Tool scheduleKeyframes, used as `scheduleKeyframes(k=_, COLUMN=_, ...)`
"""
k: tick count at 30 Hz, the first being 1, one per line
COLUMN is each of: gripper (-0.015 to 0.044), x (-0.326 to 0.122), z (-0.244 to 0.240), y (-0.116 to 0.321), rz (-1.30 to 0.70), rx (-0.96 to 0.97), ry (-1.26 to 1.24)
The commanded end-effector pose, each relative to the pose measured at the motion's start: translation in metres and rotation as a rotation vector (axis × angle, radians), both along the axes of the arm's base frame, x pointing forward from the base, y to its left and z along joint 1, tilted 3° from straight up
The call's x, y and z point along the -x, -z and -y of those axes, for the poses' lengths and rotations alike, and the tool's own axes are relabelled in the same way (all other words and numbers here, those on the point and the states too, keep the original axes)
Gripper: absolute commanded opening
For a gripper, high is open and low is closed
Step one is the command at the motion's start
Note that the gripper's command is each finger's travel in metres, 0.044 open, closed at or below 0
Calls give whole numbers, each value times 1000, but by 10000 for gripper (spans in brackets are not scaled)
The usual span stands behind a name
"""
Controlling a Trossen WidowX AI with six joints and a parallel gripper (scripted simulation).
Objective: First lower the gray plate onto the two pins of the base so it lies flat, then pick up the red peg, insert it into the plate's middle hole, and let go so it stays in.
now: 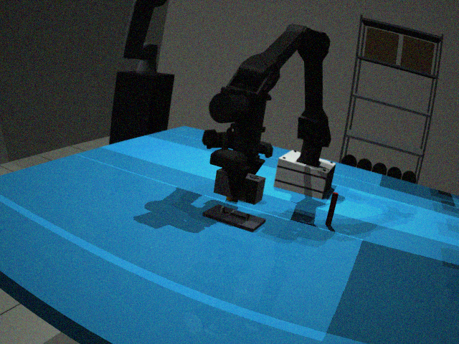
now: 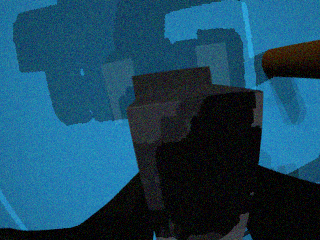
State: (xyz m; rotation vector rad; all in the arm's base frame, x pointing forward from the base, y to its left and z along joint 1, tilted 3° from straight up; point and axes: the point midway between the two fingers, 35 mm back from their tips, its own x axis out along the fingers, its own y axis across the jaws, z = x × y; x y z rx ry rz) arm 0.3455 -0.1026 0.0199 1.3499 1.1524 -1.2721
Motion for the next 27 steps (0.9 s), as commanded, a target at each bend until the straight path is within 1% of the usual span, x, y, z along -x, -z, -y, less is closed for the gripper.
scheduleKeyframes(k=1, gripper=0, x=1, z=0, y=1, rz=-3, rx=0, ry=-4)
scheduleKeyframes(k=20, gripper=0, x=2, z=0, y=3, rz=-3, rx=0, ry=-4)
scheduleKeyframes(k=27, gripper=0, x=2, z=-1, y=16, rz=-3, rx=0, ry=-4)
